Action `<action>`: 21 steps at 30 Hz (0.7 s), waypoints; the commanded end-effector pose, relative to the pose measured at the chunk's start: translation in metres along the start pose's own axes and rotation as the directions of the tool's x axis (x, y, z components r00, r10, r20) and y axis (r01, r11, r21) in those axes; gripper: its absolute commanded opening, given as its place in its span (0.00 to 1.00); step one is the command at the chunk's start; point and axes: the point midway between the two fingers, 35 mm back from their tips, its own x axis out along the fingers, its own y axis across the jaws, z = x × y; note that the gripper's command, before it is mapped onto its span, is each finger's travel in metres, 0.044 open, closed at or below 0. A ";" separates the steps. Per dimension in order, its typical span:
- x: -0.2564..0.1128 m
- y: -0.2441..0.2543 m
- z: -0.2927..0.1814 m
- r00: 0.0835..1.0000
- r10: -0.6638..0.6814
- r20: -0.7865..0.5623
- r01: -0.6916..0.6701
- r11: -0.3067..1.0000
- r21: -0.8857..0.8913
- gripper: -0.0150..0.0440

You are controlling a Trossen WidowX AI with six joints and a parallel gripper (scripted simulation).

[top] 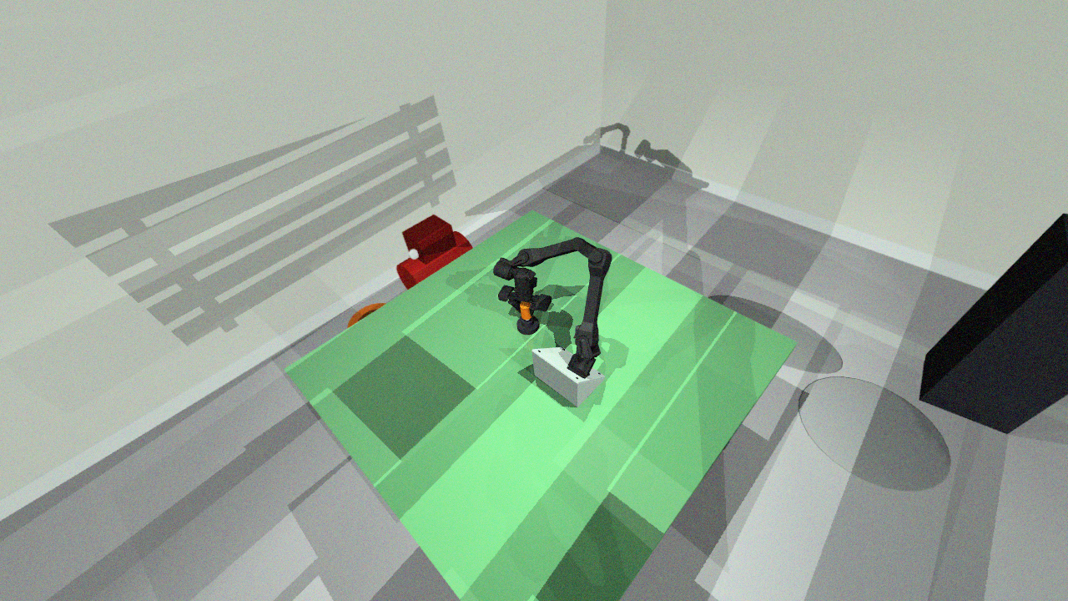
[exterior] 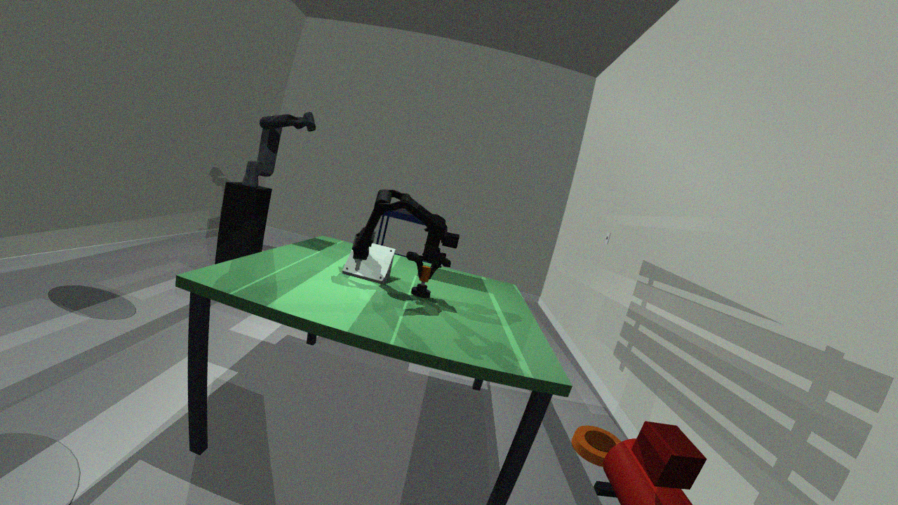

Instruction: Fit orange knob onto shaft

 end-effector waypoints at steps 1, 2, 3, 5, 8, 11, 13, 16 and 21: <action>0.000 -0.002 0.000 1.000 -0.003 -0.003 0.003 1.000 0.020 0.25; 0.000 -0.002 0.000 1.000 -0.003 -0.003 0.003 1.000 0.020 0.25; 0.001 -0.002 0.000 1.000 -0.003 -0.003 0.003 1.000 0.020 0.25; 0.001 -0.001 0.000 1.000 -0.002 -0.003 0.003 1.000 0.020 0.25; 0.001 -0.001 0.000 1.000 -0.002 -0.003 0.003 1.000 0.020 0.25; 0.002 0.000 0.000 1.000 -0.002 -0.003 0.002 1.000 0.020 0.25; 0.002 0.001 0.000 1.000 -0.002 -0.003 0.002 1.000 0.020 0.25; 0.001 0.002 0.000 1.000 -0.002 -0.003 0.002 1.000 0.021 0.25; 0.000 0.003 0.002 1.000 -0.002 -0.003 0.002 1.000 0.021 0.25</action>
